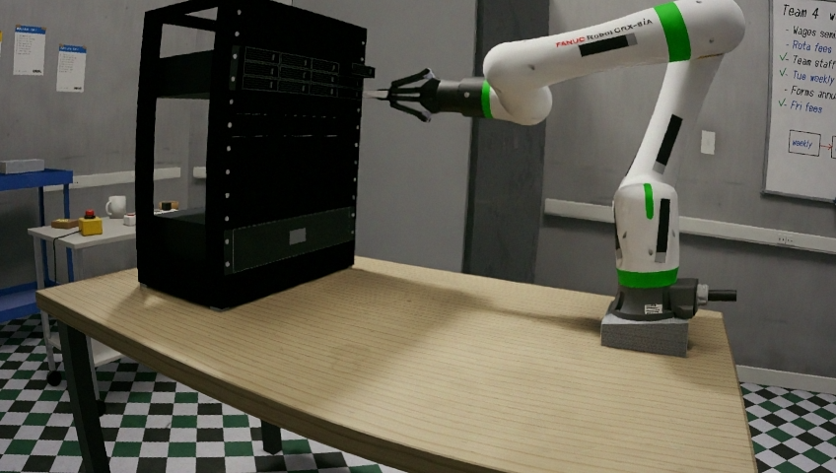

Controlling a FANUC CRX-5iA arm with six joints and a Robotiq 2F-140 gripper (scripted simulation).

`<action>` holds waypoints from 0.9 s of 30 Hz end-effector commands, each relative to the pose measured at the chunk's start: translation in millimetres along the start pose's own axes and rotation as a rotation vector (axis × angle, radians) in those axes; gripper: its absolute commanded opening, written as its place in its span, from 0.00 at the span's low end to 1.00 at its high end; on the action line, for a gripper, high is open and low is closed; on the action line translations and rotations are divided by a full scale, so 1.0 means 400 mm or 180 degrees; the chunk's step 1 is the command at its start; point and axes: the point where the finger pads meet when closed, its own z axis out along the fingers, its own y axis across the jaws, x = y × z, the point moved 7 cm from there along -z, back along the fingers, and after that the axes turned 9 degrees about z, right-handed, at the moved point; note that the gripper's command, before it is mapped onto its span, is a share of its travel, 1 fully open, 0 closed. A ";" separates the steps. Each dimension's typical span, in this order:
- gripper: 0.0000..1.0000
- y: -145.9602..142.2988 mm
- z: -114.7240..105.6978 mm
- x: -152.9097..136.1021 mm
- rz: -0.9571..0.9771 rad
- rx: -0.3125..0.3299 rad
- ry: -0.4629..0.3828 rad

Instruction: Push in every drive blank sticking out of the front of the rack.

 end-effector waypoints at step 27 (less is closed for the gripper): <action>0.10 0.008 0.000 0.011 -0.0001 -0.0005 0.0001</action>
